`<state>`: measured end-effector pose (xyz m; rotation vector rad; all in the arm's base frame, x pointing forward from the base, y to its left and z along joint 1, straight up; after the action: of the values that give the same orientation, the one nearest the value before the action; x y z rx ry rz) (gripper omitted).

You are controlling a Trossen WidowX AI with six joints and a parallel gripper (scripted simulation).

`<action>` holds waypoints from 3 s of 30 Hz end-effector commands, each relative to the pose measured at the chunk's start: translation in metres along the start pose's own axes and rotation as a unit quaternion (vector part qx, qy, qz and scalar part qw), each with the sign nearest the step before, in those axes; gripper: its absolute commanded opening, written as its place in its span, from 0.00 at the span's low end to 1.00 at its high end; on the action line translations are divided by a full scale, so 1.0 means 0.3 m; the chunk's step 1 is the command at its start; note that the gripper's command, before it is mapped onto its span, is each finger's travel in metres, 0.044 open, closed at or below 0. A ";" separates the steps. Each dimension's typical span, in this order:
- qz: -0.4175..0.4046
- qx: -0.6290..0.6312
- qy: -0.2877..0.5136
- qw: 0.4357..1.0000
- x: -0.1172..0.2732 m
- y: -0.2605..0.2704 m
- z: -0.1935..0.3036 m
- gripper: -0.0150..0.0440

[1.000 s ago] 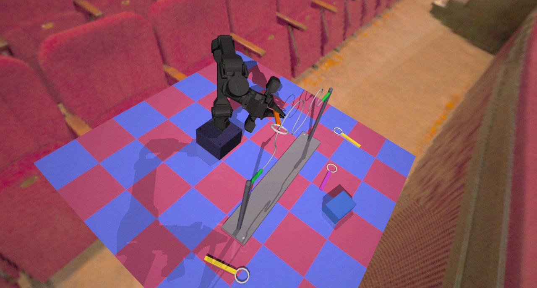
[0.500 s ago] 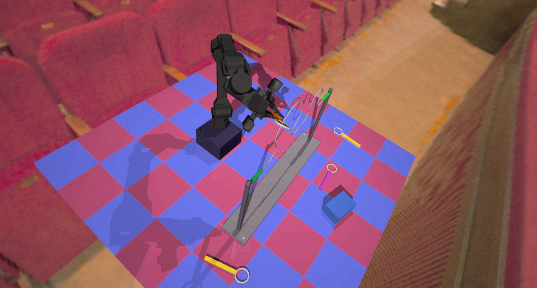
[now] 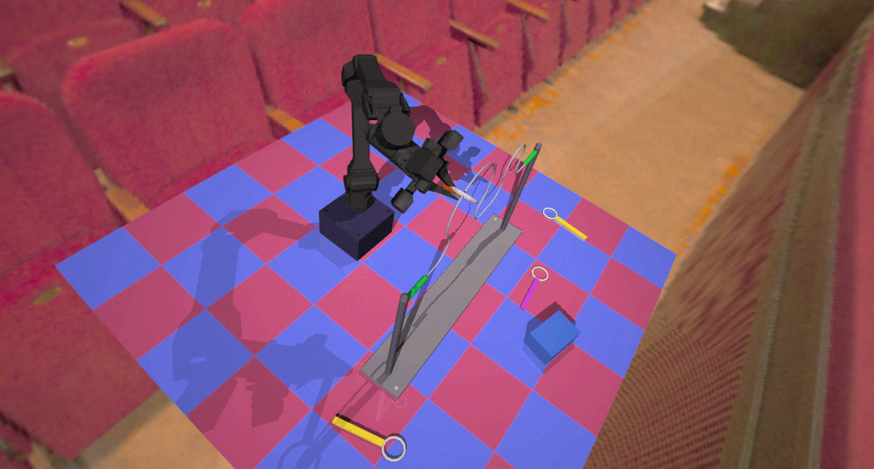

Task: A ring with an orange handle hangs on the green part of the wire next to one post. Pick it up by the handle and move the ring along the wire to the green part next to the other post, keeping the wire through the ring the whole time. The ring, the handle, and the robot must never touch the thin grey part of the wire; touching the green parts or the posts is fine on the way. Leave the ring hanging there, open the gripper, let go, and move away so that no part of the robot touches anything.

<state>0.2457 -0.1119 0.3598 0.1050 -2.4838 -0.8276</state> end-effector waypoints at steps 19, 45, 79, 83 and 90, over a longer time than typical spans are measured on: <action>0.072 0.121 -0.015 0.990 -0.001 -0.004 0.006 0.00; 0.151 0.256 -0.031 0.954 -0.004 -0.013 0.010 0.00; 0.248 0.423 -0.051 0.870 -0.006 -0.027 0.011 0.00; 0.259 0.442 -0.053 0.857 -0.006 -0.029 0.011 0.00; 0.278 0.473 -0.057 0.834 -0.006 -0.032 0.010 0.00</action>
<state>0.2462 -0.1176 0.3520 -0.3046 -2.5814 0.6270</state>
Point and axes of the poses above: the point midway between the two fingers, 35 mm back from their tips, its own x axis back along the fingers, its own y axis across the jaws, z = x × y, the point moved 5 cm from there along x, back along the fingers, and after that the axes turned 2 degrees about x, right-handed, at the moved point
